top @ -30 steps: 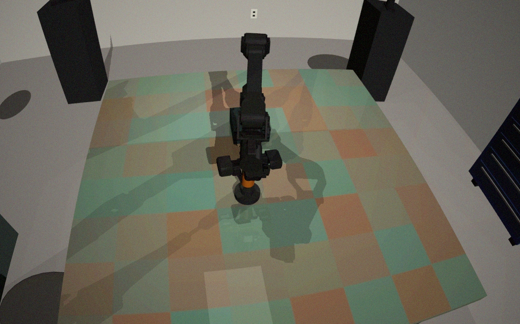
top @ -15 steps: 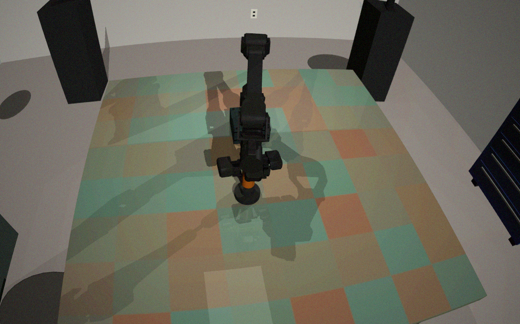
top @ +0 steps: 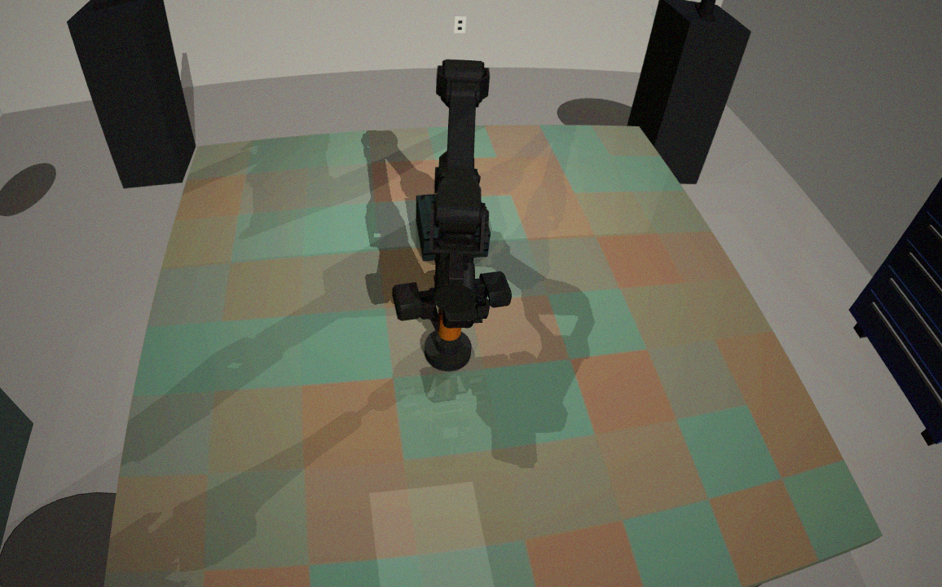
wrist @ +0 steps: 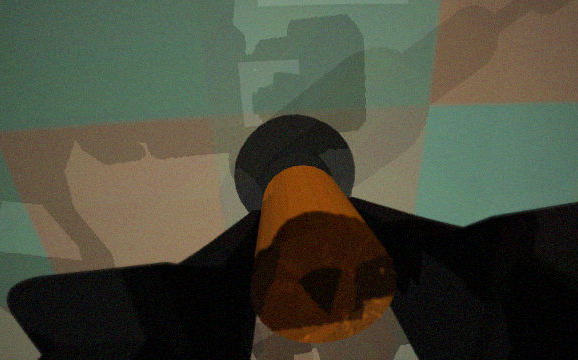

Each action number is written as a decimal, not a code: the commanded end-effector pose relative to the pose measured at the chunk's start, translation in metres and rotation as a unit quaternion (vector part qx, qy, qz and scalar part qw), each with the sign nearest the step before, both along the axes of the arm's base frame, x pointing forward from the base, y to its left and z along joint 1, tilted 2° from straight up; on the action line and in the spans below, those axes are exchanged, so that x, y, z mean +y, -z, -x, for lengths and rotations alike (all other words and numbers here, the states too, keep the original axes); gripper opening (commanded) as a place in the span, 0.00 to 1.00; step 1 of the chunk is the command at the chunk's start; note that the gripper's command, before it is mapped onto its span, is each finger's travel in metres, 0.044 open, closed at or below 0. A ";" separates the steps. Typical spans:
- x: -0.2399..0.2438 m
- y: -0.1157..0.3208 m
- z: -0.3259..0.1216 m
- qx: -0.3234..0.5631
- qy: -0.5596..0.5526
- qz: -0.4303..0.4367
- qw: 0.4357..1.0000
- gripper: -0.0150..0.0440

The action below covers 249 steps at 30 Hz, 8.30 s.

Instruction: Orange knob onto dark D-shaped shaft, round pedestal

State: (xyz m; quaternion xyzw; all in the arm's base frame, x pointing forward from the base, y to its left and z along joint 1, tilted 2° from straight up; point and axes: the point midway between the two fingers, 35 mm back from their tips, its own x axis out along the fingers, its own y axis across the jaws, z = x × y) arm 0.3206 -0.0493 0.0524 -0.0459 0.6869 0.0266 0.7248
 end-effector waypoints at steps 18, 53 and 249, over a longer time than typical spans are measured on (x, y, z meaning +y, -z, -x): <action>-0.001 0.000 -0.004 0.003 -0.104 0.004 0.995 0.25; 0.000 -0.003 0.002 0.006 -0.207 0.010 0.978 0.25; 0.000 -0.005 0.001 0.013 -0.503 0.026 0.864 0.25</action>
